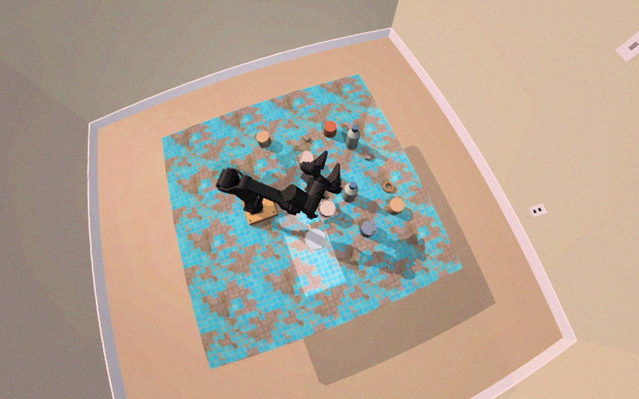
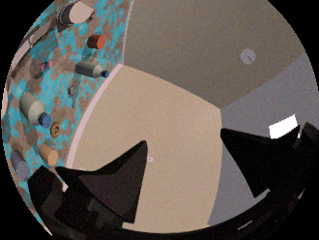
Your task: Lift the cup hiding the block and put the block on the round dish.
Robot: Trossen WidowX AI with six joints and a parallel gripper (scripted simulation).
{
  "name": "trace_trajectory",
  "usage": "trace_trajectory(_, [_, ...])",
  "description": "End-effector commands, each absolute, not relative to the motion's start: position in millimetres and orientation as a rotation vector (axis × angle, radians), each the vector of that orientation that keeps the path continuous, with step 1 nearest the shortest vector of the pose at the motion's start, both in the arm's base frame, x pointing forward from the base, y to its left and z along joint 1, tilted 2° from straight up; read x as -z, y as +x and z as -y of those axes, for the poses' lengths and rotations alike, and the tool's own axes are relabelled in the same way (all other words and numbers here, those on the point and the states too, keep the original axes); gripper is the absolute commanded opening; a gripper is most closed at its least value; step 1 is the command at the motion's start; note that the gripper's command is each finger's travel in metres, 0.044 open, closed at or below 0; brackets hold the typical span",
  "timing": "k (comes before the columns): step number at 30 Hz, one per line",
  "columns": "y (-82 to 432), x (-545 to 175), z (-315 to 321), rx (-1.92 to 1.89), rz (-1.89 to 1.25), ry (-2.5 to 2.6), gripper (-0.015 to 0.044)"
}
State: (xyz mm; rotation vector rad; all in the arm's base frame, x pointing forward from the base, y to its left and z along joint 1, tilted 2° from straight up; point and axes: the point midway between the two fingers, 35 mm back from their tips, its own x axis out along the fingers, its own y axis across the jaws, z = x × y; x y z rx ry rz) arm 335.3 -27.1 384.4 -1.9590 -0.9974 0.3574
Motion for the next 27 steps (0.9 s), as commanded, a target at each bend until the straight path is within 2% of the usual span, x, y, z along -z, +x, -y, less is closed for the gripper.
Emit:
trace_trajectory(1, [335,-385,27,-0.358,0.995,-1.954,0.0426])
trace_trajectory(2, [336,-385,26,-0.360,0.987,-1.938,0.0440])
trace_trajectory(27, [345,-392,-11,-0.457,0.541,-1.205,0.0440])
